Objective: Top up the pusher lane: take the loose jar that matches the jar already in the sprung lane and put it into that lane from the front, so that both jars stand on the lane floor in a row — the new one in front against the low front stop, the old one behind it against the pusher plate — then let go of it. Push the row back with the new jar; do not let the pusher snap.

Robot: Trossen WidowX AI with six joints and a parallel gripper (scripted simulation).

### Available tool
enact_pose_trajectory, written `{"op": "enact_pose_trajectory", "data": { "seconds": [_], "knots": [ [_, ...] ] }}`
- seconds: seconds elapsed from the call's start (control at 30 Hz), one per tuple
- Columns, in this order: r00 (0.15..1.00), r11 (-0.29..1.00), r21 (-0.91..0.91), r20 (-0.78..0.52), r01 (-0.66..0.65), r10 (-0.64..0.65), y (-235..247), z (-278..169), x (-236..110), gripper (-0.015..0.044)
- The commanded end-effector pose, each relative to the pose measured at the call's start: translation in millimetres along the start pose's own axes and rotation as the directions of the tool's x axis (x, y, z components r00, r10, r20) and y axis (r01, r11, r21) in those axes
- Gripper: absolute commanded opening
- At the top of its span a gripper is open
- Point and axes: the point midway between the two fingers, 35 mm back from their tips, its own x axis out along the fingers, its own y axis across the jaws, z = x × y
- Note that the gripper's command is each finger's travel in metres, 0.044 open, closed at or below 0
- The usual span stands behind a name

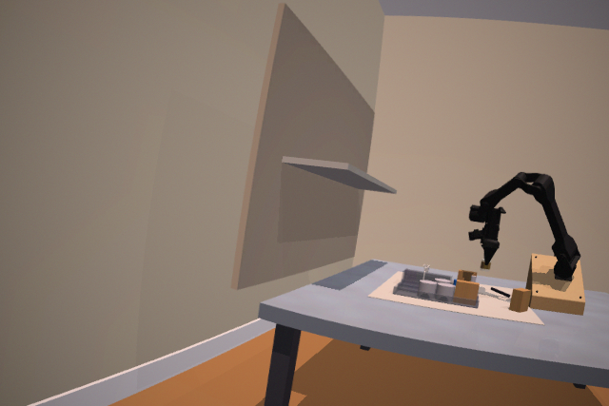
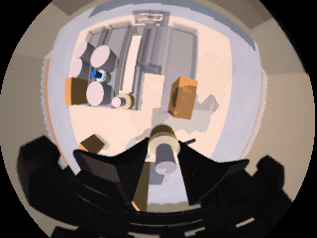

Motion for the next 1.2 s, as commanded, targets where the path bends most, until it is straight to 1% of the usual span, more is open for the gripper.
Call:
{"op": "enact_pose_trajectory", "data": {
  "seconds": [0.0, 0.4, 0.57, 0.77, 1.17],
  "knots": [
    [1.000, 1.000, 0.008, 0.001, -0.005, 0.005, 23, 3, 9, 0.0000],
    [1.000, 0.999, 0.020, -0.002, -0.027, 0.027, 91, 1, 36, 0.0000],
    [1.000, 0.999, 0.020, -0.002, -0.027, 0.027, 92, 0, 41, 0.0000],
    [1.000, 0.999, 0.020, -0.002, -0.028, 0.028, 92, 0, 60, 0.0000],
    [1.000, 0.999, 0.020, -0.002, -0.028, 0.028, 92, 3, 61, 0.0000]
  ]
}}
